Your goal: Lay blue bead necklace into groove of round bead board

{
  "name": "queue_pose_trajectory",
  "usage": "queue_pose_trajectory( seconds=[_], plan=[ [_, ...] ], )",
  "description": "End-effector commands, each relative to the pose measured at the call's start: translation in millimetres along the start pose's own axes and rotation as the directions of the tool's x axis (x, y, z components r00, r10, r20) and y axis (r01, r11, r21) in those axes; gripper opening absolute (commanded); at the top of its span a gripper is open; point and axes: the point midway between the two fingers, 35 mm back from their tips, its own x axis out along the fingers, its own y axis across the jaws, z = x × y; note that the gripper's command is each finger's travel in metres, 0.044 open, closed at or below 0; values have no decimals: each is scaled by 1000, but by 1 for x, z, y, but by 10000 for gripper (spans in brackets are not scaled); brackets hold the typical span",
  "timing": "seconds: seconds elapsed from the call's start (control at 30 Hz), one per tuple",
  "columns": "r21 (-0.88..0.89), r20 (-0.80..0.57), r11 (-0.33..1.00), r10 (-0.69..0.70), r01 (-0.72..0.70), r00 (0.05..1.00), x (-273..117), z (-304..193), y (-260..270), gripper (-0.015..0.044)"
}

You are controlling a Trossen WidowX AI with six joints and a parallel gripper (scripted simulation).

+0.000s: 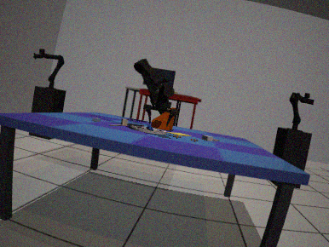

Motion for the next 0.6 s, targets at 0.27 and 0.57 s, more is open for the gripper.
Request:
queue_pose_trajectory(
  seconds=[0.27,0.57],
  plan=[
    [-363,2,932,3,-2,1000,-14,22,-47,250],
    [-395,2,919,2,-2,1000,-15,24,-50,250]
  ],
)
